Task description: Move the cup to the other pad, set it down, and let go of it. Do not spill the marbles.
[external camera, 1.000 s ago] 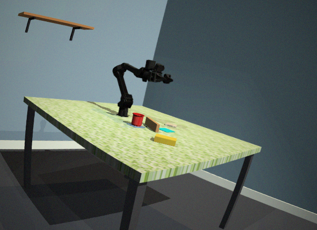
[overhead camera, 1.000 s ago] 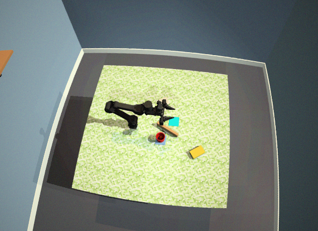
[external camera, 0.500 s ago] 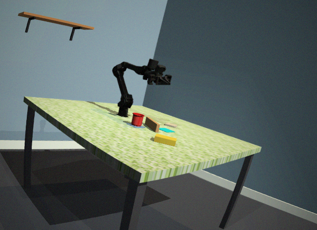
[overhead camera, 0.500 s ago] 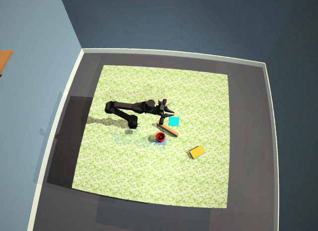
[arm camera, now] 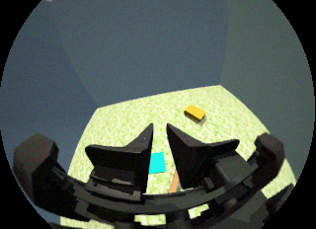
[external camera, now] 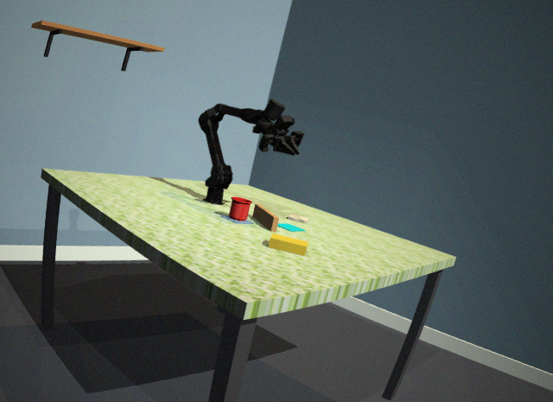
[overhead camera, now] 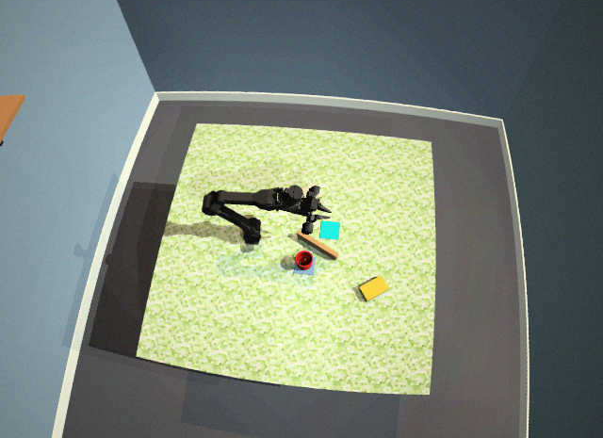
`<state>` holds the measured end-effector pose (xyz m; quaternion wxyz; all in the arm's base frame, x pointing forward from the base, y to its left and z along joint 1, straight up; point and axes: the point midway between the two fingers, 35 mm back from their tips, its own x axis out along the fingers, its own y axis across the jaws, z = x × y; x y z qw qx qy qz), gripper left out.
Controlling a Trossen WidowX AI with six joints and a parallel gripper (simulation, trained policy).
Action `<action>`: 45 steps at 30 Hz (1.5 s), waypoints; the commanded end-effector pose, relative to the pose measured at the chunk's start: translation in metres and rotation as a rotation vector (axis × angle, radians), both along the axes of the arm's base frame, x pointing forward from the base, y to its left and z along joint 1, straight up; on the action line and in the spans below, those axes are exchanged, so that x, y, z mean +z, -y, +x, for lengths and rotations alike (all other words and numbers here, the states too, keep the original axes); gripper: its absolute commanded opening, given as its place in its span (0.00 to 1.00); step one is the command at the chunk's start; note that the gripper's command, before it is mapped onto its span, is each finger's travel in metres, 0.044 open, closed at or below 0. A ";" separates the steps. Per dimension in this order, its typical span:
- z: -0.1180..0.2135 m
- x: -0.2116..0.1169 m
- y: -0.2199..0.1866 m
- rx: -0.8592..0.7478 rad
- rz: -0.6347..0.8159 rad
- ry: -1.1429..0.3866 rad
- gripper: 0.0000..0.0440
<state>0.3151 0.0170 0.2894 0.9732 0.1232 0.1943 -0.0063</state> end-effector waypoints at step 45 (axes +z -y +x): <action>-0.035 -0.065 0.000 -0.024 -0.053 -0.815 0.24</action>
